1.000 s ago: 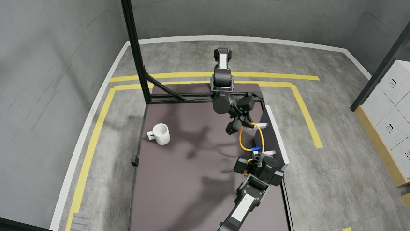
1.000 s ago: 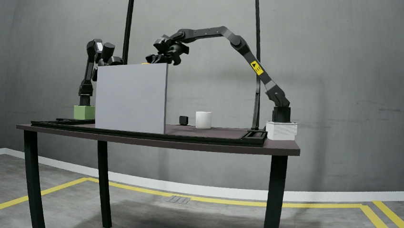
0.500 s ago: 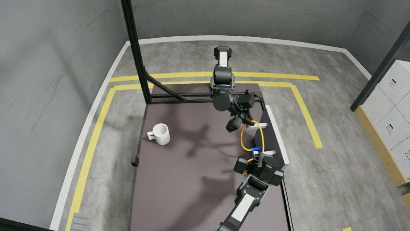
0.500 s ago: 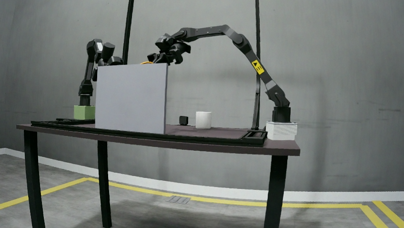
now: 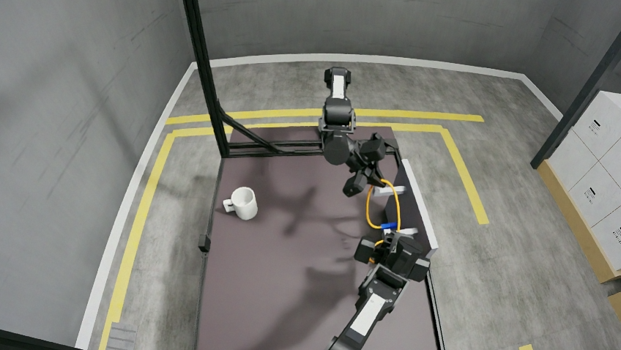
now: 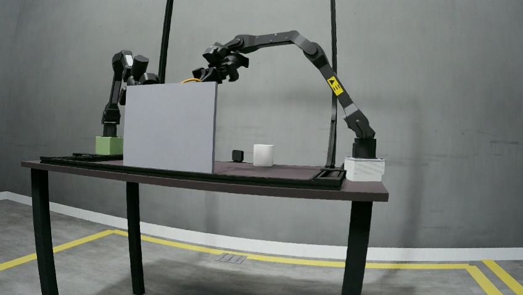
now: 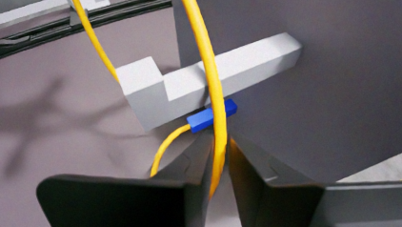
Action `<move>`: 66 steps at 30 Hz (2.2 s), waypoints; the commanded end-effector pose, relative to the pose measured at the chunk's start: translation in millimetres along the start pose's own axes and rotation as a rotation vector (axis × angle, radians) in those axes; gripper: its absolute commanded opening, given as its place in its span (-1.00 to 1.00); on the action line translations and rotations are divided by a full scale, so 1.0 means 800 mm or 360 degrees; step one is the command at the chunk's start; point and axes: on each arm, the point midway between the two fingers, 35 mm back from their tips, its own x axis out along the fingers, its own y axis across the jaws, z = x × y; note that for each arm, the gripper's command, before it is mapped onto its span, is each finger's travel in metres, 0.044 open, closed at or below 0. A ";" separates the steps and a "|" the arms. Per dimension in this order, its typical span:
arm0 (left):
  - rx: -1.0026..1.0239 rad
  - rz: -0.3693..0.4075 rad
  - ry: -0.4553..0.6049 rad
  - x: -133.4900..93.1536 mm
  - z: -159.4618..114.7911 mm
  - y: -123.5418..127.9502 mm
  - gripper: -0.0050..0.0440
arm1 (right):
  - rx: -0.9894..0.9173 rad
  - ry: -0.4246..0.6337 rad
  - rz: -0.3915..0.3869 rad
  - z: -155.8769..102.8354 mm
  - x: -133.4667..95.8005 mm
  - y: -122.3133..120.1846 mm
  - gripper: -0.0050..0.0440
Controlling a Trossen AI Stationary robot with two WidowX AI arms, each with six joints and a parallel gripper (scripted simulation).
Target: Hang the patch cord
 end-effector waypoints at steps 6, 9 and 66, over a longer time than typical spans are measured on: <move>-0.0039 -0.0029 -0.0013 -0.013 0.016 0.010 -0.70 | -0.0008 -0.0042 -0.0007 0.014 -0.008 -0.001 -0.63; -0.0039 -0.0029 -0.0013 -0.013 0.016 0.012 -0.70 | -0.0008 -0.0042 -0.0007 0.014 -0.008 -0.001 -0.63; -0.0036 -0.0028 -0.0013 -0.014 0.015 0.015 -0.70 | -0.0008 -0.0042 -0.0007 0.014 -0.008 -0.001 -0.63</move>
